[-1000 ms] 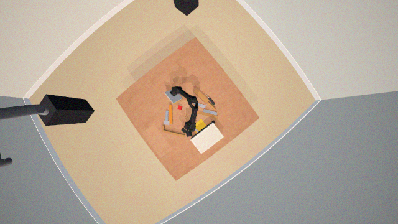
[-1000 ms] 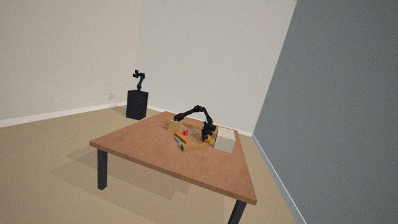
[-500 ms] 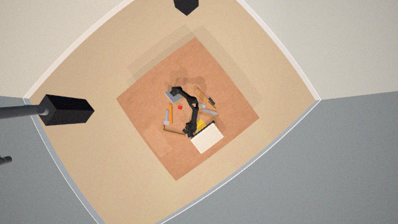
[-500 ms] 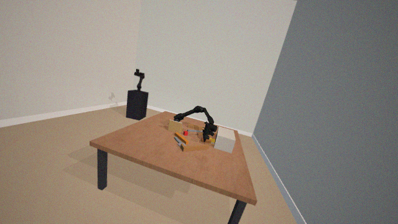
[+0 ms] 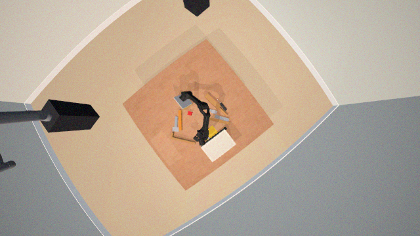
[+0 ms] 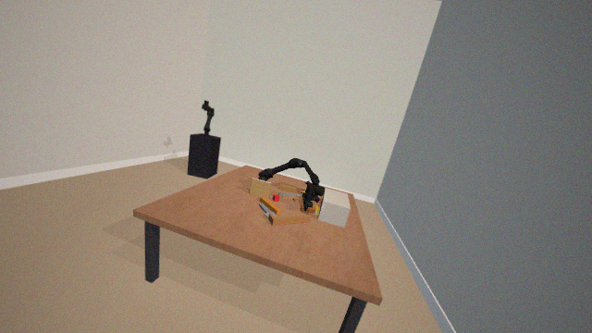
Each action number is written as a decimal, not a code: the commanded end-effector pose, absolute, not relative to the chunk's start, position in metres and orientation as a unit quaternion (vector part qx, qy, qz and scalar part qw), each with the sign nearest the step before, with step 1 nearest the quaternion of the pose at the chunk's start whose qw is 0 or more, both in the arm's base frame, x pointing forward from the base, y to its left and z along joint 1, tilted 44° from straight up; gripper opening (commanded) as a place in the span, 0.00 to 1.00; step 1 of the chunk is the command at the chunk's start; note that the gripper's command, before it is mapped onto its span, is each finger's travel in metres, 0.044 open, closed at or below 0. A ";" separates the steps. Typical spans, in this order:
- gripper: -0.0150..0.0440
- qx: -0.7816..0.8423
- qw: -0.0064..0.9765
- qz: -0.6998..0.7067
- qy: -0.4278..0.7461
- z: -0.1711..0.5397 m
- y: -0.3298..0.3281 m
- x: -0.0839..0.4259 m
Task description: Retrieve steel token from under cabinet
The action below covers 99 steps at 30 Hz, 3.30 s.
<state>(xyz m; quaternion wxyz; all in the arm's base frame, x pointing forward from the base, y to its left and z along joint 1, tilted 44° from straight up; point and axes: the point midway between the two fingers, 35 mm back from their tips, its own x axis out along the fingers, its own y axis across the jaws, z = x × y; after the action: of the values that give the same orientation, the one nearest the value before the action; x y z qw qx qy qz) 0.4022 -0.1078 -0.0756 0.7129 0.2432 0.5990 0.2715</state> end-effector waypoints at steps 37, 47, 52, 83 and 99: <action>0.25 0.243 0.714 0.273 0.597 -0.069 -0.095 0.385; 0.25 0.243 0.714 0.273 0.598 -0.071 -0.095 0.376; 0.25 0.243 0.714 0.273 0.598 -0.072 -0.095 0.371; 0.25 0.243 0.713 0.272 0.598 -0.078 -0.095 0.338; 0.25 0.243 0.713 0.272 0.599 -0.082 -0.095 0.320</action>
<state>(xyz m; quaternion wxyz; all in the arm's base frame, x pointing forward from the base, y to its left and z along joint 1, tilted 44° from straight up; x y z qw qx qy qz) 0.3253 -0.0956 -0.0804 0.7140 0.2421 0.5984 0.2712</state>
